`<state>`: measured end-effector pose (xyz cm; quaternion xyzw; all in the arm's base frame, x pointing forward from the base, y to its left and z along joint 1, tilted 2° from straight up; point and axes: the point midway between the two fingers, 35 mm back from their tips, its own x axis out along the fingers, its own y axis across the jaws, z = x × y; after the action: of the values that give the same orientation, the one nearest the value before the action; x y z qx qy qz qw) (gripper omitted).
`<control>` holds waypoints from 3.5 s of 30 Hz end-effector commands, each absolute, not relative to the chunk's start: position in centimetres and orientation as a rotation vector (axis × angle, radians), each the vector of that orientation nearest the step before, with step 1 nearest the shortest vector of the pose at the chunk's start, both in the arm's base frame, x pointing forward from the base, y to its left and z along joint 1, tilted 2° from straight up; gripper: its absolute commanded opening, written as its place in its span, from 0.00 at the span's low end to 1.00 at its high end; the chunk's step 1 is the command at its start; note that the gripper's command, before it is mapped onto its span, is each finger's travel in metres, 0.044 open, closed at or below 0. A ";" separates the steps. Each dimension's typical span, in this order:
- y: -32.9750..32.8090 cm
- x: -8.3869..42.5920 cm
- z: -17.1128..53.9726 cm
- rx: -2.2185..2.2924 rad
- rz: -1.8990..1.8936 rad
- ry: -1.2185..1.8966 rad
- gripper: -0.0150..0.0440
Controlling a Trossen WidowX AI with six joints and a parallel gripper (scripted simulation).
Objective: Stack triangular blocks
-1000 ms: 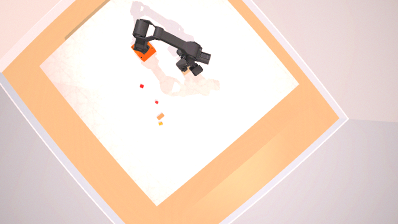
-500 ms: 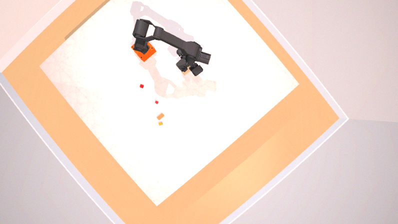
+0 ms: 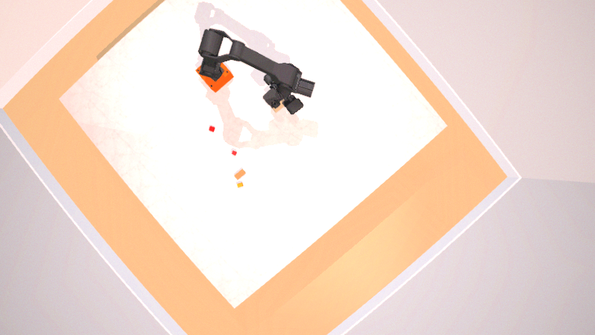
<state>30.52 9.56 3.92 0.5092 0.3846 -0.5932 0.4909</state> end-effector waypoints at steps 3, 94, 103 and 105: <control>9.3 30.6 3.5 1.230 -1.436 0.930 0.25; 8.9 30.3 2.2 1.229 -1.446 0.949 0.25; 8.8 30.3 2.2 1.229 -1.450 0.941 0.25; 8.8 30.3 2.2 1.229 -1.450 0.941 0.25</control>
<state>30.28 8.79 2.16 0.5055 0.3870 -0.5966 0.4886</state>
